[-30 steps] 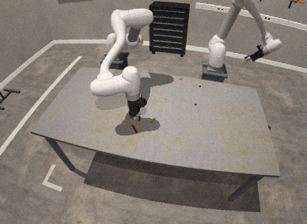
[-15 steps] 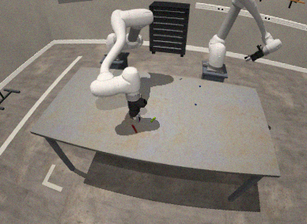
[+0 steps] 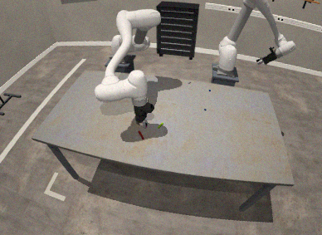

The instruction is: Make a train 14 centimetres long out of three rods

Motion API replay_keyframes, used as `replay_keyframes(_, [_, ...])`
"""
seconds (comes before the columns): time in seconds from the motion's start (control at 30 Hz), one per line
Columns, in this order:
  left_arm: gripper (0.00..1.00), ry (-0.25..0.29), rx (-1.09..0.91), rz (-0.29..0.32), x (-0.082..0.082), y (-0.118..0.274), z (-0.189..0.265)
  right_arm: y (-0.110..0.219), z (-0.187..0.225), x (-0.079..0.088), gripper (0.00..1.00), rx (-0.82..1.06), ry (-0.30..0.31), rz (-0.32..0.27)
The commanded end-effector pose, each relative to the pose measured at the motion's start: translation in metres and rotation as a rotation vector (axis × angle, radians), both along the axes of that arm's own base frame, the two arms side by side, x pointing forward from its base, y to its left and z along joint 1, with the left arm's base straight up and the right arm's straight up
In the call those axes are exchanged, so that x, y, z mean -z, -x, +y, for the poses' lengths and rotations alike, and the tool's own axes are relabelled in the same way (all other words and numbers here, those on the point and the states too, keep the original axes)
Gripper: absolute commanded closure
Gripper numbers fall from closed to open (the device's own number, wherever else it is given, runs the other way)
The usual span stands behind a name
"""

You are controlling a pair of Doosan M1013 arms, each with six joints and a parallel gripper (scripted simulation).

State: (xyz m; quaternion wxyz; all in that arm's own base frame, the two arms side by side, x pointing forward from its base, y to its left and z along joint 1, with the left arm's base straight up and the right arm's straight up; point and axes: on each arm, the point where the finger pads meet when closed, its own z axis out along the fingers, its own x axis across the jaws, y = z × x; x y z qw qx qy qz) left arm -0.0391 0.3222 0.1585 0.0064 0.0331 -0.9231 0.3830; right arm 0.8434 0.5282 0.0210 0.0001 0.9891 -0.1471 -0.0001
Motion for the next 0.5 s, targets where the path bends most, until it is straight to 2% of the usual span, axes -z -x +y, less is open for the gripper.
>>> replay_keyframes(0.0, [0.00, -0.001, 0.000, 0.000, -0.0003, 0.0001, 0.0002, -0.0005, 0.0002, -0.0017, 0.76, 0.000, -0.001, -0.002])
replay_keyframes(0.43, [0.00, -0.001, 0.000, 0.000, -0.0003, 0.0001, 0.0002, -0.0005, 0.0002, -0.0017, 0.76, 0.000, -0.001, -0.002])
replay_keyframes(0.47, [0.00, -0.001, 0.000, 0.000, -0.0003, 0.0001, 0.0002, -0.0005, 0.0002, -0.0017, 0.70, 0.000, -0.001, -0.002])
